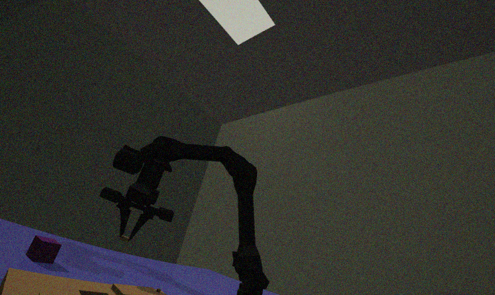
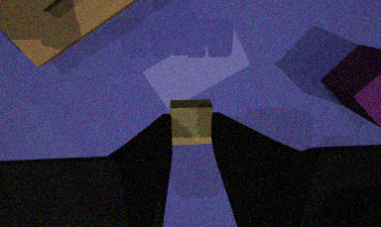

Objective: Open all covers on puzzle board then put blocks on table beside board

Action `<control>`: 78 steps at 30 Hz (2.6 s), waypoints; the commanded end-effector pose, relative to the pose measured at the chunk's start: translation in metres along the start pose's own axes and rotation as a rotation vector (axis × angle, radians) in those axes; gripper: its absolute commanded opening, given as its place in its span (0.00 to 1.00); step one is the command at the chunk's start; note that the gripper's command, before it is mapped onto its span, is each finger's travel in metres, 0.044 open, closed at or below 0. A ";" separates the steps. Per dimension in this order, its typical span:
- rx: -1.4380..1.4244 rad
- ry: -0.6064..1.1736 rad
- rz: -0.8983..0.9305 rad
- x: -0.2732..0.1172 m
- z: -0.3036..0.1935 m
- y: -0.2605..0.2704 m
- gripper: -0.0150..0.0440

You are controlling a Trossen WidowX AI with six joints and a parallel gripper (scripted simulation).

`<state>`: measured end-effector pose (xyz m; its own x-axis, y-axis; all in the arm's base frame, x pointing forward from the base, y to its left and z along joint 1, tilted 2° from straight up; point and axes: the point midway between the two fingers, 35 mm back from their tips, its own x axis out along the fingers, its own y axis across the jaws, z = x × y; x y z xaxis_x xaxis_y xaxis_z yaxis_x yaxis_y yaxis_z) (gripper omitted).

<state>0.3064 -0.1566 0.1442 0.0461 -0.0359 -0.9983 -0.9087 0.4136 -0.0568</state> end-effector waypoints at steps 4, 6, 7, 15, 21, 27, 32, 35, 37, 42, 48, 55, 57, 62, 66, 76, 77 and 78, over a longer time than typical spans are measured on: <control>-0.004 -0.005 0.000 0.001 -0.012 0.004 0.39; -0.004 -0.005 0.000 0.004 -0.012 0.003 0.39; -0.004 -0.005 0.000 0.006 -0.013 0.003 0.39; -0.004 -0.005 0.000 0.019 -0.013 0.001 0.39; -0.004 -0.005 0.000 0.029 -0.013 0.000 0.39; -0.004 -0.005 0.000 0.039 -0.013 -0.001 0.39; -0.004 -0.005 0.000 0.047 -0.013 -0.001 0.39; -0.004 -0.005 0.000 0.052 -0.013 -0.001 0.39; -0.004 -0.005 0.000 0.055 -0.013 -0.001 0.39; -0.004 -0.005 0.000 0.064 -0.013 -0.001 0.39; -0.004 -0.005 0.000 0.073 -0.012 -0.001 0.39; -0.004 -0.005 0.000 0.085 -0.012 0.000 0.39; -0.004 -0.005 0.000 0.088 -0.012 0.001 0.39; -0.004 -0.005 0.000 0.096 -0.012 0.002 0.39; -0.004 -0.005 0.000 0.102 -0.012 0.003 0.39; 0.001 0.001 -0.002 0.104 -0.013 0.003 0.57; 0.001 0.001 -0.002 0.104 -0.013 0.003 0.61; 0.001 0.001 -0.002 0.104 -0.013 0.003 0.66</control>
<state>0.3030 -0.1707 0.0394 0.0466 -0.0372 -0.9982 -0.9084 0.4141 -0.0578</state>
